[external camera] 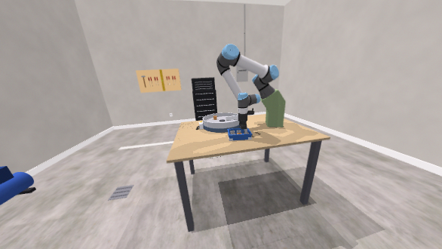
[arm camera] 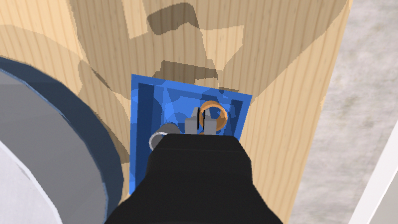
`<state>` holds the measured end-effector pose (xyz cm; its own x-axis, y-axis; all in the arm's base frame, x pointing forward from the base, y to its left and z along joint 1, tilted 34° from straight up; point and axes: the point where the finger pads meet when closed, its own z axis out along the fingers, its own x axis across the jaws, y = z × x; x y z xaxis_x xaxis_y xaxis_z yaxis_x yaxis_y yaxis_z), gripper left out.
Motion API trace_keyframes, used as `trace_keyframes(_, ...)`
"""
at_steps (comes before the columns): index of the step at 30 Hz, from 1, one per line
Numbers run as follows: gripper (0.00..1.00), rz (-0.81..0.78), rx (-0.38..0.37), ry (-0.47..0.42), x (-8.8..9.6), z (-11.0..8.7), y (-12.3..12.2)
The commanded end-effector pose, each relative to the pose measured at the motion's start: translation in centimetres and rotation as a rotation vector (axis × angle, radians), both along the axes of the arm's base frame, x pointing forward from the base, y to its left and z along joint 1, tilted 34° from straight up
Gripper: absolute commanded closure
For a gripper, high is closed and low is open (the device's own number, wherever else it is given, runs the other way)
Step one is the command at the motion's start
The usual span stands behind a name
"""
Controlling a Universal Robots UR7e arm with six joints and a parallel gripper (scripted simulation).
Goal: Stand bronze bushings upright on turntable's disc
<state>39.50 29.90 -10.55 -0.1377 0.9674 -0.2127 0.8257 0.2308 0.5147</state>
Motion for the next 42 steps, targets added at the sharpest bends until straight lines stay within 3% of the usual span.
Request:
trace_keyframes(1,1.0,0.0,0.002,-0.003,0.1,0.1,0.1)
trace_keyframes(27,1.0,0.002,0.001,-0.001,-0.3,0.4,0.1)
trace_keyframes(34,1.0,0.002,0.001,-0.001,-0.8,1.2,0.2)
trace_keyframes(42,1.0,0.002,0.001,-0.001,-2.5,3.8,0.5)
